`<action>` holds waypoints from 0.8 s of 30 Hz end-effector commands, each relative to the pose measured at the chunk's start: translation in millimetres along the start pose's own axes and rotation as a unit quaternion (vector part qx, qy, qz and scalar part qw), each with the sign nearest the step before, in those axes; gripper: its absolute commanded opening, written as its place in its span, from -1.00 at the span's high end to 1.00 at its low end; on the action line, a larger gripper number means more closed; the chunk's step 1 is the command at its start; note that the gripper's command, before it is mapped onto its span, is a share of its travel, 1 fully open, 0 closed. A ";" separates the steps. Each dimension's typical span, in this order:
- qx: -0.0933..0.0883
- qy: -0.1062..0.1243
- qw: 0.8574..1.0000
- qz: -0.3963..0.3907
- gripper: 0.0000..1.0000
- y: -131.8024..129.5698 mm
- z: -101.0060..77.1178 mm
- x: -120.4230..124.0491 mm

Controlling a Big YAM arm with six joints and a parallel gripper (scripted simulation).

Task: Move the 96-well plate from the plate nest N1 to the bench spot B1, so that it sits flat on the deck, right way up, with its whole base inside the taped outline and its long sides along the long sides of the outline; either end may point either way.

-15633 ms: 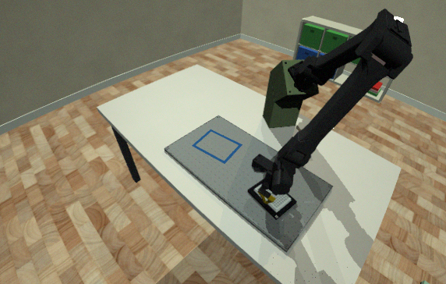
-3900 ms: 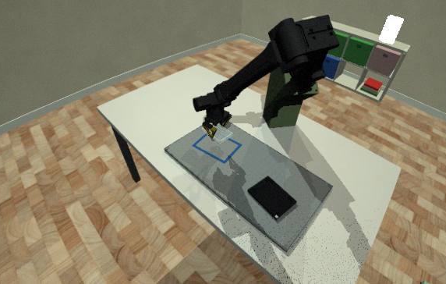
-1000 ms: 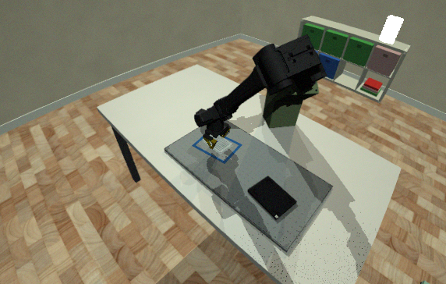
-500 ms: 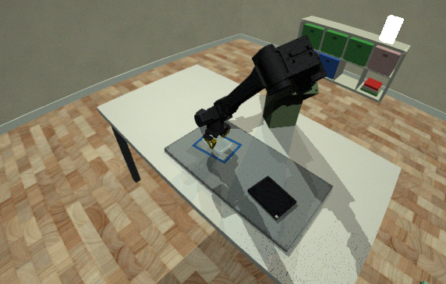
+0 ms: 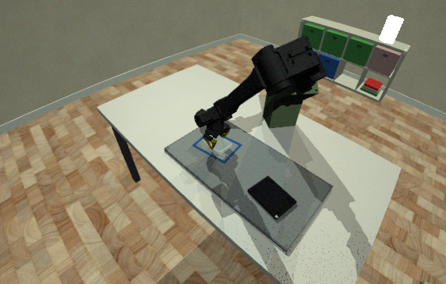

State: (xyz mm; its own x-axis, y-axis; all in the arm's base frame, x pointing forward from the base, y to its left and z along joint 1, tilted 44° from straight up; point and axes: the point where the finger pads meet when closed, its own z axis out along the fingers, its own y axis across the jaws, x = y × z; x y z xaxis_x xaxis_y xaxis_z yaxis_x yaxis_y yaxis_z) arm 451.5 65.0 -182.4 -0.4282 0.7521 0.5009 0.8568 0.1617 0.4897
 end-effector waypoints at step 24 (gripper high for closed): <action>-0.001 -0.002 1.000 -0.003 1.00 2.7 8.4 0.8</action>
State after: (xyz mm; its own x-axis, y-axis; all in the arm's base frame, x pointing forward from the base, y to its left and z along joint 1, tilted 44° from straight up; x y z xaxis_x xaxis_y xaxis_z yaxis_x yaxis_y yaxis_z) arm 452.6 67.0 -185.0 -0.4274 0.7526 0.5009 0.8570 0.1609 0.4895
